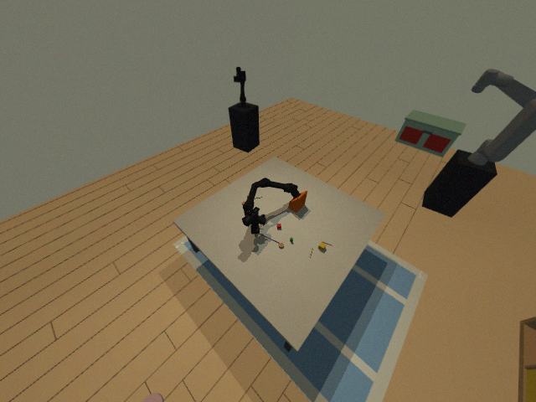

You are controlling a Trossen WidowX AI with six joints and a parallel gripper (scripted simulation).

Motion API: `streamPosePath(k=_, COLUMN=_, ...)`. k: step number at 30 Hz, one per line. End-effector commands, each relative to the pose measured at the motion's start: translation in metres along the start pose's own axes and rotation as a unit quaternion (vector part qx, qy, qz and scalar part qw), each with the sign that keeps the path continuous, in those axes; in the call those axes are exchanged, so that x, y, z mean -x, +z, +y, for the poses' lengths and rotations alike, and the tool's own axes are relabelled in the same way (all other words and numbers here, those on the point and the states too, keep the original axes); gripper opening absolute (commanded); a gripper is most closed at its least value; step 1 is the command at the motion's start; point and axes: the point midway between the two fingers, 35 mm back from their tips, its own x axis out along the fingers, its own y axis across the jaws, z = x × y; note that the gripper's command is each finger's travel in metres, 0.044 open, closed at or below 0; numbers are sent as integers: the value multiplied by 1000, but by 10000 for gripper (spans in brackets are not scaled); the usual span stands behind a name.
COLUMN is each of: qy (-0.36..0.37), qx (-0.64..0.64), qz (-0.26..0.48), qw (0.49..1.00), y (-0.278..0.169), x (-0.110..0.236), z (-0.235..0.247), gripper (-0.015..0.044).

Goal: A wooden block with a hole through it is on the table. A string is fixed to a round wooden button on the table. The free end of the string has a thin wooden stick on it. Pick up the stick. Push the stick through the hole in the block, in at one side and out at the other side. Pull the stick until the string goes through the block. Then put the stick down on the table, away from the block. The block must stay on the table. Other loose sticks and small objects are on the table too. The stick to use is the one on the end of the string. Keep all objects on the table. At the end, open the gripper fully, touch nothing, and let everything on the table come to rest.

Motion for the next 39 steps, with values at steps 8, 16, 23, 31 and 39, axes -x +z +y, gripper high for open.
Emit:
streamPosePath(k=8, qy=2, qx=3, qz=0, qw=1000, y=5, x=-9, z=9, gripper=0)
streamPosePath(k=16, qy=2, qx=3, qz=-1, qw=1000, y=9, x=-15, z=16, gripper=0)
streamPosePath(k=23, qy=3, qx=3, qz=-2, qw=1000, y=13, x=-20, z=22, gripper=0)
streamPosePath(k=31, qy=3, qx=3, qz=0, qw=1000, y=18, x=-25, z=28, gripper=0)
streamPosePath(k=39, qy=3, qx=3, qz=0, qw=1000, y=25, x=-24, z=27, gripper=0)
